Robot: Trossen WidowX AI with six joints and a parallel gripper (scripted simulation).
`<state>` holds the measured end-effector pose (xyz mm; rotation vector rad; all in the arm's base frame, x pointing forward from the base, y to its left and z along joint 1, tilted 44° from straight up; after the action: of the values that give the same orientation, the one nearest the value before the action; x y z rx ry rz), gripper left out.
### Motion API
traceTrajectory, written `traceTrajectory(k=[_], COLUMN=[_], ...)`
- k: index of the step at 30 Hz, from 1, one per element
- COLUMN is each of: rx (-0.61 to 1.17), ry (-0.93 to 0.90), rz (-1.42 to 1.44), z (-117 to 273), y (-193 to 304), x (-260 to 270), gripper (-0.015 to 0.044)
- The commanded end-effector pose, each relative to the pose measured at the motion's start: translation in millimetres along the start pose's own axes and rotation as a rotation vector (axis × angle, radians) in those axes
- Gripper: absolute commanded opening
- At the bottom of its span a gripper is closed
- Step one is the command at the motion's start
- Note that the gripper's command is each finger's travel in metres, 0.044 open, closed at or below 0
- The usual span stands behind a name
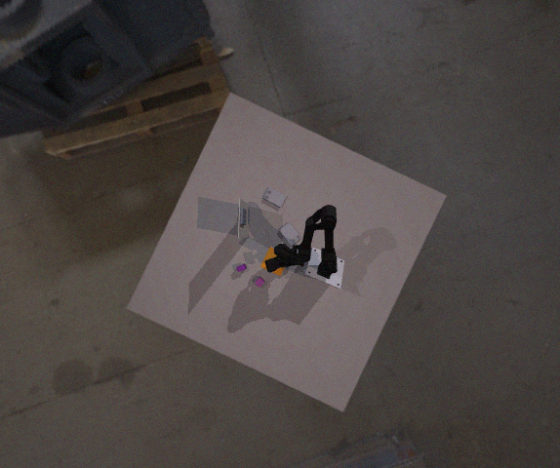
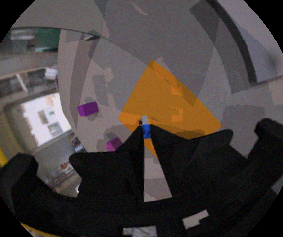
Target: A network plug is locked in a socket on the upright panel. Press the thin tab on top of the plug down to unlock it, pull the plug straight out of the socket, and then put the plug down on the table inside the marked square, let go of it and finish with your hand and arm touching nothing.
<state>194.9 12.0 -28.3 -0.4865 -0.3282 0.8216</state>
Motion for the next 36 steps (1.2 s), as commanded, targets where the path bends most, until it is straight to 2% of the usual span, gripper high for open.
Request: traceTrajectory(k=[1, 22, 28, 36], rx=[0.005, 0.002, 0.002, 0.002], ry=[0.002, 0.003, 0.003, 0.003], rz=[0.004, 0.002, 0.002, 0.002], z=[-2.0, -6.4, -6.4, -4.9], y=[1.1, -0.3, -0.3, -0.4], x=[-3.7, -6.9, -6.9, -6.7], gripper=[0.0, 0.0, 0.0156, 0.0156])
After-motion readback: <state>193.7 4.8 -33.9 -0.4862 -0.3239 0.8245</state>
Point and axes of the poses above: the point midway between the two fingers, 35 mm back from their tips, its own z axis back along the fingers, its own x axis across the jaws, y = z × x, the point moved 8 cm from there along z, back along the fingers, and after that the axes turned 3 degrees about -z, right-handed, at the moved point
